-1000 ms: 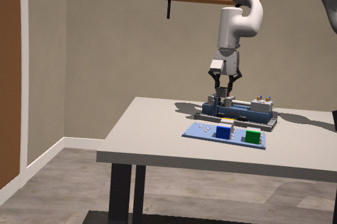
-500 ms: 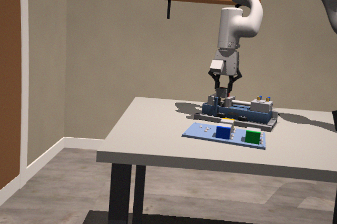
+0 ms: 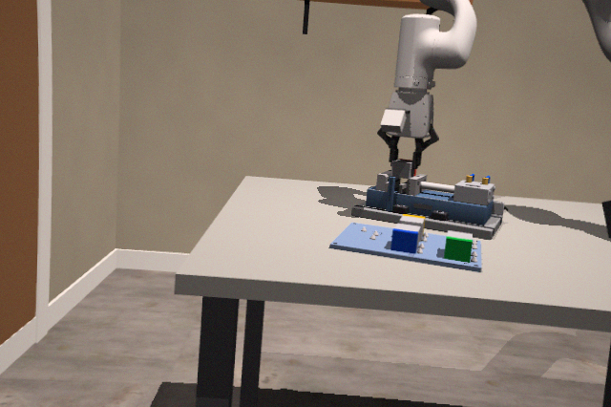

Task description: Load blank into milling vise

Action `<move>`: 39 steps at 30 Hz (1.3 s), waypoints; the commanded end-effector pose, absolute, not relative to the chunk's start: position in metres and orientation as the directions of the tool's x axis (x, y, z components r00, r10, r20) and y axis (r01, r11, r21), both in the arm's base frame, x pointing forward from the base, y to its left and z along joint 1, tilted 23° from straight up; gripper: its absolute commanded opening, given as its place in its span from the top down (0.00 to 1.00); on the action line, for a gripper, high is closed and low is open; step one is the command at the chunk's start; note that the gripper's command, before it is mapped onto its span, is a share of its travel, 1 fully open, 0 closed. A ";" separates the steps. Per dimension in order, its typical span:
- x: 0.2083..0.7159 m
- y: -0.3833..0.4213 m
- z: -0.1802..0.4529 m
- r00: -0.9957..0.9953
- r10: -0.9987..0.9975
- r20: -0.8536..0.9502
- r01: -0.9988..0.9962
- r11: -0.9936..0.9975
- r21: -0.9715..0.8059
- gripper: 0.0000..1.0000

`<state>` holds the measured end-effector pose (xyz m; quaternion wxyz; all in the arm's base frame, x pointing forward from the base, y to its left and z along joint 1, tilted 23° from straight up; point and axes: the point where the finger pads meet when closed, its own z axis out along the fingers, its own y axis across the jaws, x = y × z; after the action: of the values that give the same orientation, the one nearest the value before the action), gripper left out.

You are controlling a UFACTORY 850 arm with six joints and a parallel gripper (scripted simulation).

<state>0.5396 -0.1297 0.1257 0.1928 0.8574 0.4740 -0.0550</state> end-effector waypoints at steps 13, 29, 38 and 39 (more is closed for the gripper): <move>0.540 -0.130 0.125 0.545 0.792 -0.276 0.834 -0.476 0.280 1.00; 0.541 -0.131 0.124 0.545 0.792 -0.276 0.834 -0.476 0.280 1.00; 0.541 -0.131 0.123 0.545 0.792 -0.276 0.834 -0.476 0.280 1.00; 0.541 -0.131 0.123 0.545 0.792 -0.276 0.834 -0.476 0.280 1.00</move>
<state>0.5399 -0.1310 0.1226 0.1928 0.8574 0.4740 -0.0550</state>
